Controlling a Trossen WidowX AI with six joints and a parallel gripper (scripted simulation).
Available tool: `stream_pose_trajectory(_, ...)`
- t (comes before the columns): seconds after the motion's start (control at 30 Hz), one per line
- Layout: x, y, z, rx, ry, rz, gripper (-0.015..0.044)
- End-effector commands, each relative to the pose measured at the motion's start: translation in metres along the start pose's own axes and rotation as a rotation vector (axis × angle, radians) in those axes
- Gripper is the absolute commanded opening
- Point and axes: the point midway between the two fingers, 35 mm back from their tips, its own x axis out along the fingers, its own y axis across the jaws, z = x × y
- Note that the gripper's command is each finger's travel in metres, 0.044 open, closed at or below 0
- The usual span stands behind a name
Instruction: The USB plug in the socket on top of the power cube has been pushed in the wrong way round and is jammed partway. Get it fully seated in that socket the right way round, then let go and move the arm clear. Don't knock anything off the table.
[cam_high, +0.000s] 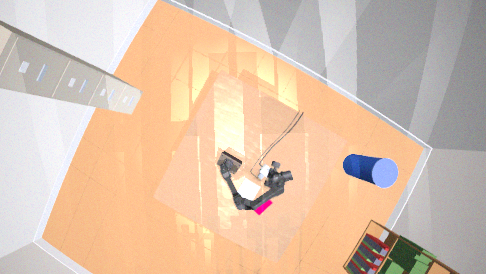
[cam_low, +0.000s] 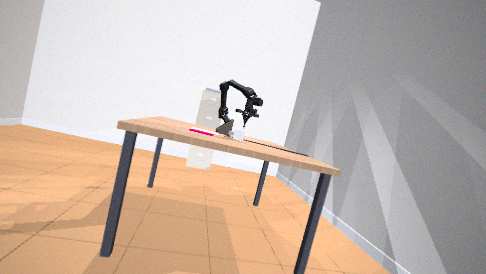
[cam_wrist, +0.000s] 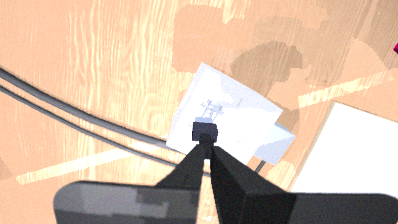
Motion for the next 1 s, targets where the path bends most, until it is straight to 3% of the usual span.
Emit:
stream_pose_trajectory(0.0, 0.0002, 0.0001, 0.0000, -0.089, 0.000, 0.001, 0.0000)
stream_pose_trajectory(0.97, 0.0002, 0.0001, 0.0000, -0.849, 0.000, 0.001, 0.0000)
